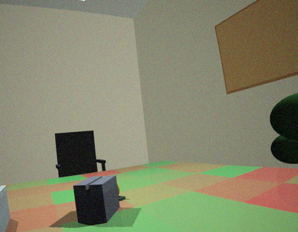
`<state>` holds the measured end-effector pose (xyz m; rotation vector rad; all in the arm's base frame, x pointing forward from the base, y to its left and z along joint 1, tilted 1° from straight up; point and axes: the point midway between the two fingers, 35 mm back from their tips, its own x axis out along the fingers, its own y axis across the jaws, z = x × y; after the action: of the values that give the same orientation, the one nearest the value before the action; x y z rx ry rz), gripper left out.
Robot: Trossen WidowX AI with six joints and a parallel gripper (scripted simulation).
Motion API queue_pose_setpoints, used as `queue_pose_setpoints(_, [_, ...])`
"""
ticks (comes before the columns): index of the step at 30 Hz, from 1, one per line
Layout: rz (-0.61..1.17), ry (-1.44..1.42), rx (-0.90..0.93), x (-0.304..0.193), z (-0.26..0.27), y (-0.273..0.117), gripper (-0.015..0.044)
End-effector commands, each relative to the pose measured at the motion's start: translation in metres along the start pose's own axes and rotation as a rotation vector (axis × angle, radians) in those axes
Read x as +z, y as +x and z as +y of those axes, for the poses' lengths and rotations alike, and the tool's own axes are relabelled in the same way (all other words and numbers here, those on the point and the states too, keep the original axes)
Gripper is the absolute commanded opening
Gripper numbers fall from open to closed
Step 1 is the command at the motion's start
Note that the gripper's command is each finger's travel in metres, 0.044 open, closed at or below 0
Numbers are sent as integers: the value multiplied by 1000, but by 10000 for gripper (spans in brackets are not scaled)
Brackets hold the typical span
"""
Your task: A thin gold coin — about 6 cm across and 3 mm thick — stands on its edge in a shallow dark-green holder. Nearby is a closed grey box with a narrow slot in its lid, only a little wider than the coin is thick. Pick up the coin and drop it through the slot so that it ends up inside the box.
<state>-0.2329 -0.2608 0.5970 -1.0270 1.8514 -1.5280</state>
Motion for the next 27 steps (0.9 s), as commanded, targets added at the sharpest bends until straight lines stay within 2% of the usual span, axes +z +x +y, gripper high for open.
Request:
queue_pose_setpoints(1, [-7, 2, 2, 2, 1, 1, 374])
queue_pose_setpoints(9, [-296, 49, 93, 110, 27, 26, 164])
queue_pose_setpoints(18, [-654, 72, 209, 251, 53, 2, 161])
queue_pose_setpoints(27, [-971, -25, 342, 363, 88, -66, 161])
